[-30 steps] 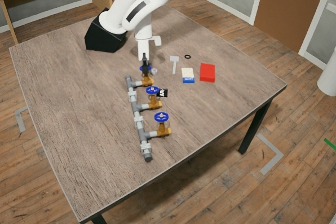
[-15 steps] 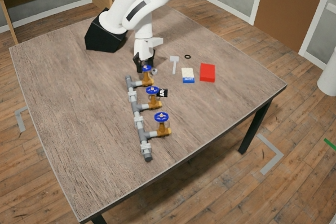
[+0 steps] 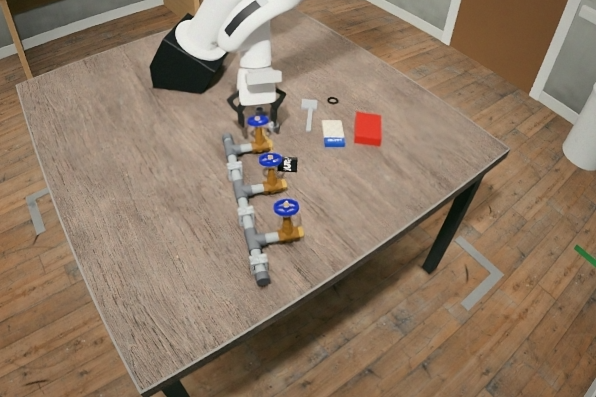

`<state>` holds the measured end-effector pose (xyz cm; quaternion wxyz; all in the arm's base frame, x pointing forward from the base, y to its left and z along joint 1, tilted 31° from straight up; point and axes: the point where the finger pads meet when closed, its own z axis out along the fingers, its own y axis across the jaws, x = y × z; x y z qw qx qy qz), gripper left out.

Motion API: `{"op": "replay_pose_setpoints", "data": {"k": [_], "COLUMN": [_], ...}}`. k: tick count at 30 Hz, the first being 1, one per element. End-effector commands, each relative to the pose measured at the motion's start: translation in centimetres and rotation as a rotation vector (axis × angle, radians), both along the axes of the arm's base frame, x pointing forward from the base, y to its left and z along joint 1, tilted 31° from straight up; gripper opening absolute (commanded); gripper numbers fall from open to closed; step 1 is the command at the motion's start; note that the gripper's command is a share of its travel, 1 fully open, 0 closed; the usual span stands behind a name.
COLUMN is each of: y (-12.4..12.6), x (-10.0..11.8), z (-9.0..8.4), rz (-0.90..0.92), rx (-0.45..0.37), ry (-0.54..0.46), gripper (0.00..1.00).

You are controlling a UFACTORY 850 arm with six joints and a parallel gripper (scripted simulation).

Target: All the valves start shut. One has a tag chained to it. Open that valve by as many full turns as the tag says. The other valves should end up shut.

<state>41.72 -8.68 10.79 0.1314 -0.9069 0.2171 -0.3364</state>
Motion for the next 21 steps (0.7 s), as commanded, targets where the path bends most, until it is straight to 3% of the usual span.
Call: {"op": "replay_pose_setpoints", "data": {"k": [1, 11, 13, 14, 21], "y": [-0.02, -0.02, -0.02, -0.02, -0.02], "x": [0.03, 0.03, 0.03, 0.03, 0.03], "z": [0.03, 0.03, 0.03, 0.03, 0.03], "rz": [-0.196, -0.524, -0.524, -0.617, -0.807], "rx": [0.195, 0.486, 0.486, 0.574, 0.776], "ry": [0.04, 0.088, 0.088, 0.105, 0.156], "gripper": [1.0, 1.0, 1.0, 1.0, 1.0]}}
